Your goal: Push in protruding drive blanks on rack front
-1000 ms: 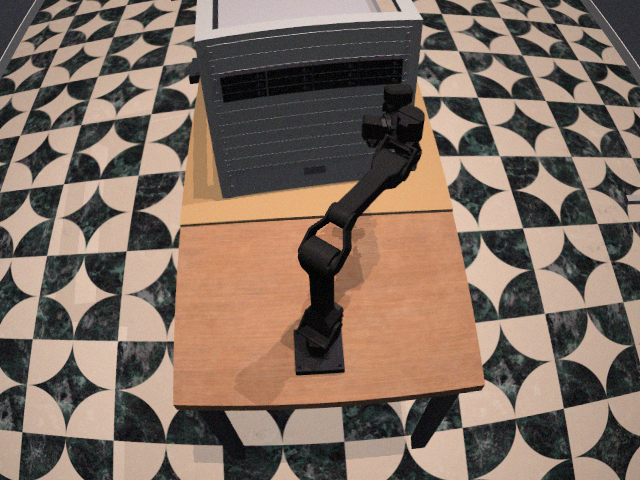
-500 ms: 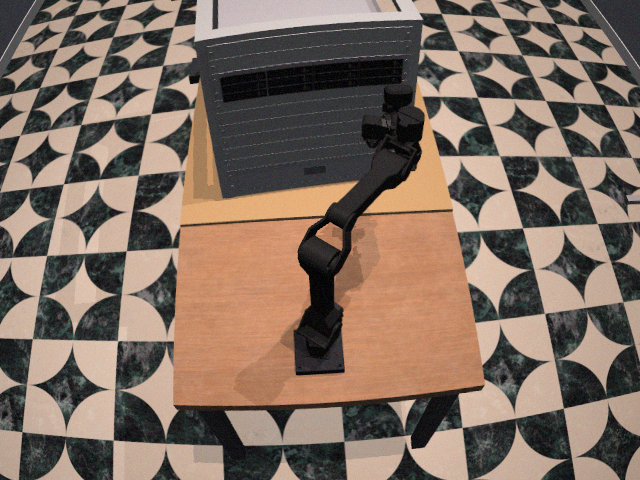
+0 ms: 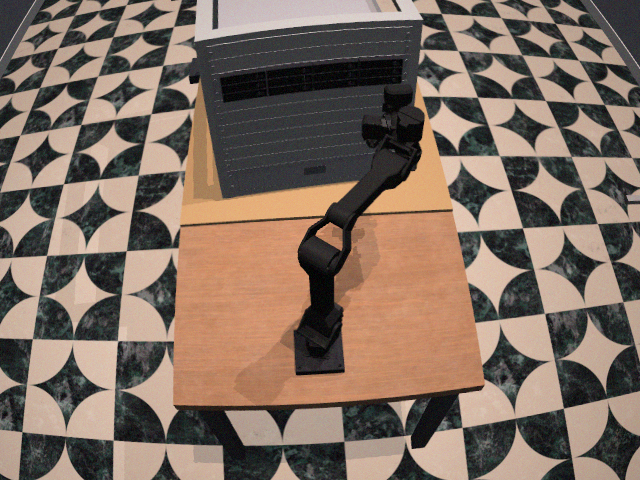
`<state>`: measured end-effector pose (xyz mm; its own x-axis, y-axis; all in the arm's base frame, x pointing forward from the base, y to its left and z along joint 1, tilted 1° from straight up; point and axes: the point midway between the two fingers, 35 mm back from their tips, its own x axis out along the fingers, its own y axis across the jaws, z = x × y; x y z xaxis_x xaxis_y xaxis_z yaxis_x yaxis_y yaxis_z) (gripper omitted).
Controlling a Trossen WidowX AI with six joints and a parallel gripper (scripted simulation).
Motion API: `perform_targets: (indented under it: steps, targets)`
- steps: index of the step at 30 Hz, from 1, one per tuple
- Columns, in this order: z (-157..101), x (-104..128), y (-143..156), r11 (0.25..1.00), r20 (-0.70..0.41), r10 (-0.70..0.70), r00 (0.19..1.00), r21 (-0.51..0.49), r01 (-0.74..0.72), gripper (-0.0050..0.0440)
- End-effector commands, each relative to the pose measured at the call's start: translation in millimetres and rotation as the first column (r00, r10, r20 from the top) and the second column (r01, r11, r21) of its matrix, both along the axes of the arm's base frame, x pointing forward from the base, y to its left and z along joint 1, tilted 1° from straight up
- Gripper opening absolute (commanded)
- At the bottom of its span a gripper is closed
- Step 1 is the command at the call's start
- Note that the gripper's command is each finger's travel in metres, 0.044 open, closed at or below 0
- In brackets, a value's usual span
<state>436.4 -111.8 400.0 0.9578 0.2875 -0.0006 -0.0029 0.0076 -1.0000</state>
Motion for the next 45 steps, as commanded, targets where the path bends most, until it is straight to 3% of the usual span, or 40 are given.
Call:
perform_targets:
  steps: [1, 11, 45]
  targets:
    - [10, -7, 3, 1.000, 0.022, 0.001, 1.000, -0.012, -0.001, -0.0050]
    - [9, -34, -5, 1.000, 0.022, 0.001, 1.000, -0.012, -0.001, -0.0050]
    - [9, -34, -5, 1.000, 0.022, 0.001, 1.000, -0.012, -0.001, -0.0050]
